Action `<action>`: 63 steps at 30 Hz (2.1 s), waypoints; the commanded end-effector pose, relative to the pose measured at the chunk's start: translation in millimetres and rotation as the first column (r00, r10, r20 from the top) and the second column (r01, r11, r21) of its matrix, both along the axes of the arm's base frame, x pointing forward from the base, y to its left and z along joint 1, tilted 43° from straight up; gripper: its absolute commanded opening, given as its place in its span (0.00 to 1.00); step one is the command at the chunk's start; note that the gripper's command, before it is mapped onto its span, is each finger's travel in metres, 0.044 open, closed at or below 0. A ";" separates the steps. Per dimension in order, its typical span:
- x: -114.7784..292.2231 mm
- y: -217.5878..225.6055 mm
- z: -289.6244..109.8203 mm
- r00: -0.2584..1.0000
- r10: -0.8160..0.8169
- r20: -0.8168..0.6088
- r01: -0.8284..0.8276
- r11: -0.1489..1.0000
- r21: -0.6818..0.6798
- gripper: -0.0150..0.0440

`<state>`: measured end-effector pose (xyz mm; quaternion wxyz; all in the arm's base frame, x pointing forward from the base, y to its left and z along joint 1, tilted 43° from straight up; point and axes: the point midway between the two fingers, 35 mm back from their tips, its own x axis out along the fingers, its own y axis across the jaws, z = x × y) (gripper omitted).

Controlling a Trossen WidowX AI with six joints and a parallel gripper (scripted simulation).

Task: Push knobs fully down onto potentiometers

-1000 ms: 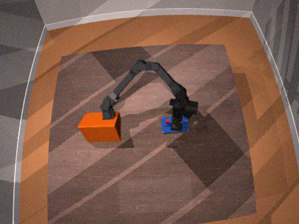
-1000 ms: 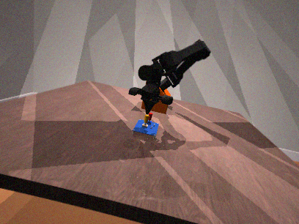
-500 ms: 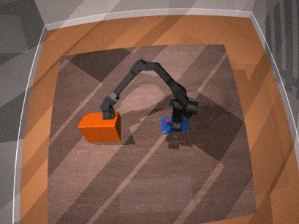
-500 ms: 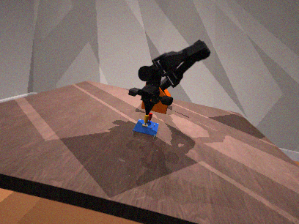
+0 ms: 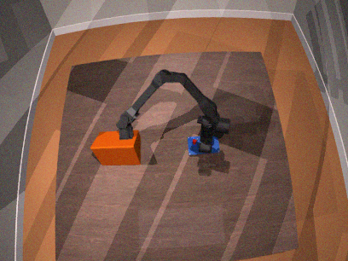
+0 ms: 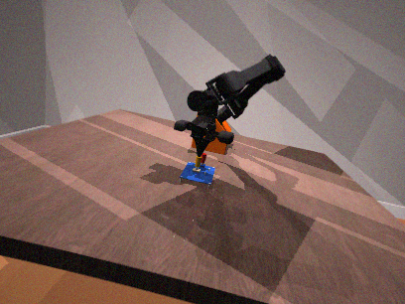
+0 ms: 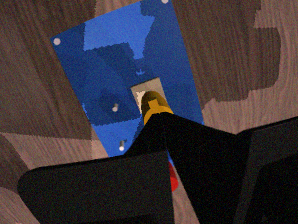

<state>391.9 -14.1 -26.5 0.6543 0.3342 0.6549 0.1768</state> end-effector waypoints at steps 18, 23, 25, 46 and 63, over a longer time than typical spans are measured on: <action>0.2 1.4 -1.2 1.000 -0.003 -0.002 0.003 1.000 0.003 0.25; 0.2 1.4 -1.2 1.000 -0.003 -0.002 0.003 1.000 0.003 0.25; 0.2 1.4 -1.2 1.000 -0.003 -0.002 0.003 1.000 0.003 0.25; 0.5 4.2 -4.2 1.000 -0.003 -0.002 0.003 1.000 0.004 0.25; 0.7 5.6 -5.7 1.000 -0.003 -0.002 0.003 1.000 0.004 0.25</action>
